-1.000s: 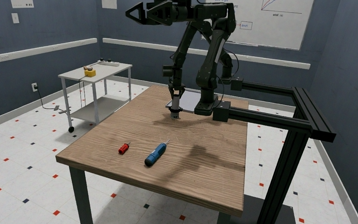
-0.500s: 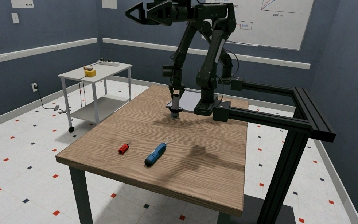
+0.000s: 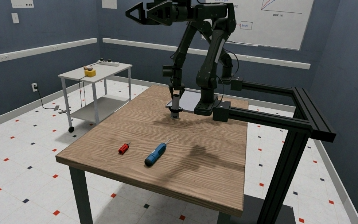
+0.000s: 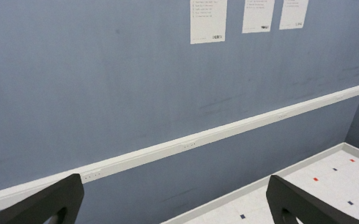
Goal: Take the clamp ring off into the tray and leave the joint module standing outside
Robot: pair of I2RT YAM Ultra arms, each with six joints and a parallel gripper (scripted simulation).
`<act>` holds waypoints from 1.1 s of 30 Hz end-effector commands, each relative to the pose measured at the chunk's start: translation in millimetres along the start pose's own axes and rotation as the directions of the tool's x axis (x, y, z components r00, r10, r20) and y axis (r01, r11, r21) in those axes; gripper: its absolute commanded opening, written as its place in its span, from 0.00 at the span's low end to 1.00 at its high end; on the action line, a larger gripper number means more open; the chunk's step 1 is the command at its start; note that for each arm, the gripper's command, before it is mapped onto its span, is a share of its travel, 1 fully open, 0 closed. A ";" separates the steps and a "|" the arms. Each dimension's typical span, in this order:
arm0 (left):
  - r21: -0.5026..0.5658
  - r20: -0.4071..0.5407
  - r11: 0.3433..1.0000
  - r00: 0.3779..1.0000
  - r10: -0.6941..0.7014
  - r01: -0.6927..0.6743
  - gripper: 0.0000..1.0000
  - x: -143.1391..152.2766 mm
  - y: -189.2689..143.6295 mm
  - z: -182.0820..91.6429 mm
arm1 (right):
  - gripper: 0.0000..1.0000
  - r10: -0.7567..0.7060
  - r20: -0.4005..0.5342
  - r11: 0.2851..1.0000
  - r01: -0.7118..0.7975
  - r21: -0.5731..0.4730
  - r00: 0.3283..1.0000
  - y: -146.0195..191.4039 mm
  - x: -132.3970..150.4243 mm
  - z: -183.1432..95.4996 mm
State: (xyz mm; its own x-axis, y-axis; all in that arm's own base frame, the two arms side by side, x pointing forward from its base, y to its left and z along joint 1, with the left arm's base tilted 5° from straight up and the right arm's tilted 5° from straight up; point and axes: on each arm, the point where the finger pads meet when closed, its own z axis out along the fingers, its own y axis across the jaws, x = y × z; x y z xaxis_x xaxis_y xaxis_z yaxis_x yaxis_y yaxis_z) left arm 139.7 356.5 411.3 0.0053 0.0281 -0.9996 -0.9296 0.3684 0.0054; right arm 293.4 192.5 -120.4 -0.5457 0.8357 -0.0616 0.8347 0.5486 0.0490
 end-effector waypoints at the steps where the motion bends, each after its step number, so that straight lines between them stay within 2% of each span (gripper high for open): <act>1: -0.014 -0.004 1.000 1.000 -0.013 0.013 1.00 -9.0 3.6 -3.1 | 0.48 0.023 0.025 1.000 -0.023 0.000 0.999 -0.9 -7.6 -9.1; 33: -0.014 -0.004 1.000 1.000 -0.013 0.013 1.00 -9.0 3.6 -3.1 | 0.48 0.020 0.033 1.000 -0.020 0.009 0.999 -4.4 -10.1 -9.0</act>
State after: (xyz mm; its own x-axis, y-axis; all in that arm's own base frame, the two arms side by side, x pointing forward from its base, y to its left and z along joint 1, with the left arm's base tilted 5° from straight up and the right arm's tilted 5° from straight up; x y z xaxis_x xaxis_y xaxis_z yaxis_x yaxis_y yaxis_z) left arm 139.7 356.5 411.3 0.0053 0.0281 -0.9996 -0.9296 0.3684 0.0054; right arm 293.4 192.5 -120.4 -0.5457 0.8357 -0.0616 0.8347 0.5486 0.0490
